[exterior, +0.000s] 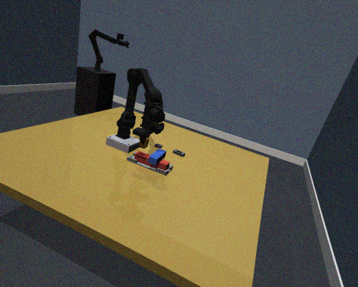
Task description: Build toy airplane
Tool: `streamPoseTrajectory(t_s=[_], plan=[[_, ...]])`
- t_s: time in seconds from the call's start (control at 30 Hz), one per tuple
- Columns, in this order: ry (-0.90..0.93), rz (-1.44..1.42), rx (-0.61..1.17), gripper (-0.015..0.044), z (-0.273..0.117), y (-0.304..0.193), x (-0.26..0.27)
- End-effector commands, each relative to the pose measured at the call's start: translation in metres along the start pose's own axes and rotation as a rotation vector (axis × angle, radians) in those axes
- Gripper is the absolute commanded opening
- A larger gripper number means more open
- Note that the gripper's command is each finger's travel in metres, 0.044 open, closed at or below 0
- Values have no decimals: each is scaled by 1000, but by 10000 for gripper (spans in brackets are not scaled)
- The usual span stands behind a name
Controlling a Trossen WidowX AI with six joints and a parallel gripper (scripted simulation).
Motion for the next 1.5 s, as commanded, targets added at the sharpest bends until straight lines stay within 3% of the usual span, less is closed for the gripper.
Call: streamPoseTrajectory(t_s=[0.0, 1.47], plan=[[6, -6, 1, 66, 1, 0, 0], [6, -6, 1, 66, 43, 0, 1]])
Point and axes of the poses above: the point midway between the two fingers, 35 mm back from their tips, its own z axis out along the fingers, its own x axis across the jaws, y = z × x, the point moved 2 cm from there along -z, back along the fingers, and after that the axes turned 2 degrees about -z, right-handed, at the moved point
